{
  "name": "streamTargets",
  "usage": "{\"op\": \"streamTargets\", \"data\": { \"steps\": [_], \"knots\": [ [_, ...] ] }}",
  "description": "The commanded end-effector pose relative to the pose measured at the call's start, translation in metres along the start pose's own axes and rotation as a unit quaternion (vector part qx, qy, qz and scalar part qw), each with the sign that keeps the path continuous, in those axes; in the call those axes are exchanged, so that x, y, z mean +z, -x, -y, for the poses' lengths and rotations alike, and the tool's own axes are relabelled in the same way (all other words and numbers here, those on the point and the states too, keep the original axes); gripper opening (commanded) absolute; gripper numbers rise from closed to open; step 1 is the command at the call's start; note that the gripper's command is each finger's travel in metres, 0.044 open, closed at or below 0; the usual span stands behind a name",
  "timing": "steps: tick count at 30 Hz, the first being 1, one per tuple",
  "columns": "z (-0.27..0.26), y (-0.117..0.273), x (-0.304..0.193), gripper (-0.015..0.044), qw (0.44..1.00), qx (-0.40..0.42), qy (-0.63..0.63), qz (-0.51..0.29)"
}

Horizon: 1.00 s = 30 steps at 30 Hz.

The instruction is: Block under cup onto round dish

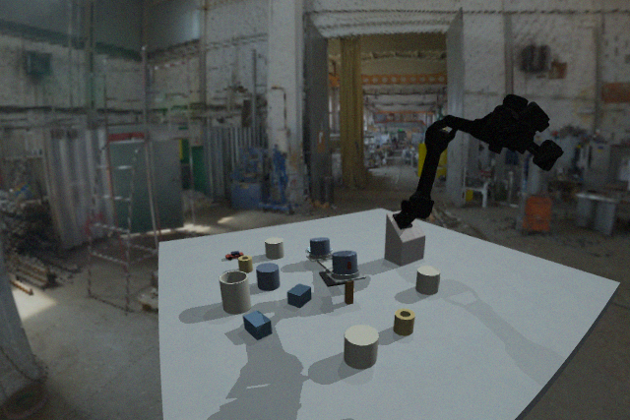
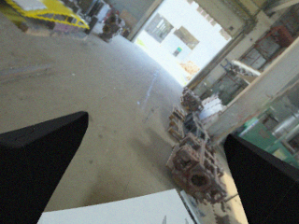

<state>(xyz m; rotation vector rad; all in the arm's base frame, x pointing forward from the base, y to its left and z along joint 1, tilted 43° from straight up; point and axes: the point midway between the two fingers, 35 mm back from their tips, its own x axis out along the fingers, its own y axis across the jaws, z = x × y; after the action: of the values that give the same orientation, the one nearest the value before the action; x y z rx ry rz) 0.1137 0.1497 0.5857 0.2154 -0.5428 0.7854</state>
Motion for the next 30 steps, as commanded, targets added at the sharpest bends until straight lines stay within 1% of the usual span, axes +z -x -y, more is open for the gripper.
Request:
{"op": "streamTargets", "data": {
  "steps": [1,9,16,23,30],
  "knots": [
    [0.005,-0.008,-0.041,0.044,0.998,-0.005,0.044,-0.054],
    [0.03,-0.011,-0.108,0.044,0.984,-0.026,0.099,-0.149],
    [0.063,0.0,-0.163,0.044,0.963,-0.051,0.125,-0.234],
    [0.101,0.022,-0.214,0.044,0.936,-0.08,0.125,-0.318],
    [0.139,0.057,-0.256,0.044,0.906,-0.115,0.102,-0.395]
  ]
}}
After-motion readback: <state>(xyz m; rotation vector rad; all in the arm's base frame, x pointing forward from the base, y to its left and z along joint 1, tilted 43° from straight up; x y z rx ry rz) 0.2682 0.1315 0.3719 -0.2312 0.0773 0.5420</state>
